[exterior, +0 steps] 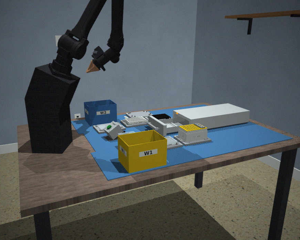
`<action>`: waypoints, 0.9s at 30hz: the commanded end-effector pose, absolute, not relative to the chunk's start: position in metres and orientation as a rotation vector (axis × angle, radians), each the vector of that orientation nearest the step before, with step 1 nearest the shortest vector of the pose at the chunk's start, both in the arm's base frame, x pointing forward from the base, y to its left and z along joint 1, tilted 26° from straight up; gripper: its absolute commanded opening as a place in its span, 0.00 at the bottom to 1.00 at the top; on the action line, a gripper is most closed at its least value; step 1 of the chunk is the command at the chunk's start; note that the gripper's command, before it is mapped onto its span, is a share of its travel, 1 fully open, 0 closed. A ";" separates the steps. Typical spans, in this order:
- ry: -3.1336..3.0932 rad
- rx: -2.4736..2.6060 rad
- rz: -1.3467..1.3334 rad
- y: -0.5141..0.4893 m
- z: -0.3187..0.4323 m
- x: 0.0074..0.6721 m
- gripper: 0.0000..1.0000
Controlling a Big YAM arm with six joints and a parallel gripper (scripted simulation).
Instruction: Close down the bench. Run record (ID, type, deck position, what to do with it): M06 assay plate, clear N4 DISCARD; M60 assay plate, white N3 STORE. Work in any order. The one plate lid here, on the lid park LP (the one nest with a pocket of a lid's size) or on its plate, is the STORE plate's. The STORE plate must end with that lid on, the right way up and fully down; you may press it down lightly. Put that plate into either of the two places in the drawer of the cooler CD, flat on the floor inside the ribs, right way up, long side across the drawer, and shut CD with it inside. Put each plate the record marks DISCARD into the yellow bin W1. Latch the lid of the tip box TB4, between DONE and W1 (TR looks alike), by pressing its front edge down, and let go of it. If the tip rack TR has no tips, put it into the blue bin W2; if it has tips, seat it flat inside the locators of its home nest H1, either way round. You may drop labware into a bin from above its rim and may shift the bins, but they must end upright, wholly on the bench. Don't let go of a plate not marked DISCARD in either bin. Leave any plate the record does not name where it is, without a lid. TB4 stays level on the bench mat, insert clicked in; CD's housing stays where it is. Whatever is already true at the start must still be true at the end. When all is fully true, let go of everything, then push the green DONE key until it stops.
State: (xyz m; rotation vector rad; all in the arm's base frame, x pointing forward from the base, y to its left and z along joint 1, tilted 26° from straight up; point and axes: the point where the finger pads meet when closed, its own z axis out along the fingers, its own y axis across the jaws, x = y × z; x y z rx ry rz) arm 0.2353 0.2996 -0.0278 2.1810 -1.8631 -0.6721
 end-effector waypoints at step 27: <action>-2.639 1.681 -0.313 0.211 -0.004 0.332 0.00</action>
